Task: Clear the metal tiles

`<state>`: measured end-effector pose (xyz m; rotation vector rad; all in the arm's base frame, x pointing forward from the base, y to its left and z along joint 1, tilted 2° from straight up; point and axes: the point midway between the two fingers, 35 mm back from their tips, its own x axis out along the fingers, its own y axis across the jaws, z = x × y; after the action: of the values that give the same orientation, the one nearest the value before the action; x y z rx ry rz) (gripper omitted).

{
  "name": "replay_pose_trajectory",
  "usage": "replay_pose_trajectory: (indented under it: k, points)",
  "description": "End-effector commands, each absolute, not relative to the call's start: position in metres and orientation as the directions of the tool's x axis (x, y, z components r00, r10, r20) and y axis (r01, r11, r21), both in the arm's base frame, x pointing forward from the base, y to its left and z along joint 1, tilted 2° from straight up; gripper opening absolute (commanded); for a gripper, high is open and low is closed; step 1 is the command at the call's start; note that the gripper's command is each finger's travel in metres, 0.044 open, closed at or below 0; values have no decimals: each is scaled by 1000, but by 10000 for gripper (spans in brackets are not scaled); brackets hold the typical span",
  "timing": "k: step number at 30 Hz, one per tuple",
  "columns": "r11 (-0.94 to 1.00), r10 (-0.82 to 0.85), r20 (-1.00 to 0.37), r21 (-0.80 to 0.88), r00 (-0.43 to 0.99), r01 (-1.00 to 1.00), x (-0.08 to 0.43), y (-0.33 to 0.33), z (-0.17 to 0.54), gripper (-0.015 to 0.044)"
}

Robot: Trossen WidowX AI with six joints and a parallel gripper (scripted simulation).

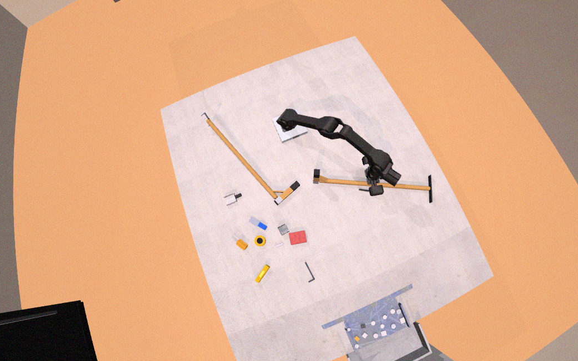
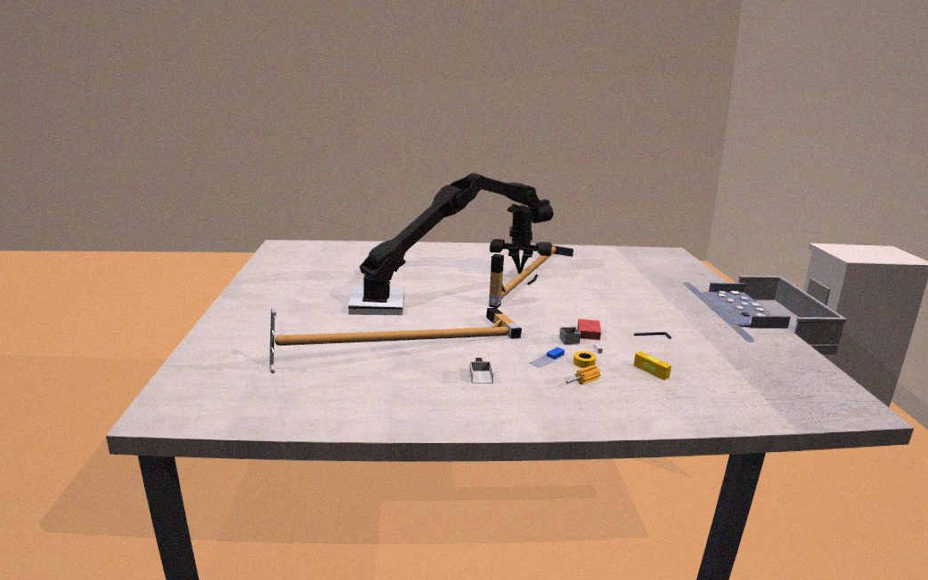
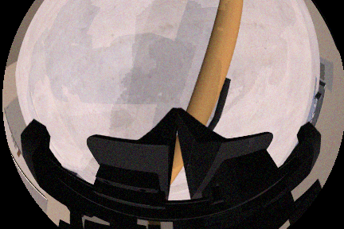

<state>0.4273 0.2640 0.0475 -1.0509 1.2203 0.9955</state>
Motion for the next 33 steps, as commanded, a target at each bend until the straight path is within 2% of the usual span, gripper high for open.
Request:
replay_pose_trajectory:
  k: [1, 11, 33]
  points:
    - [230, 22, -996, -76, 83, -970, 431, 261, 43, 0]
    - [230, 23, -996, -79, 86, -970, 440, 256, 43, 0]
    - [265, 62, -987, -125, 147, -956, 428, 258, 110, 0]
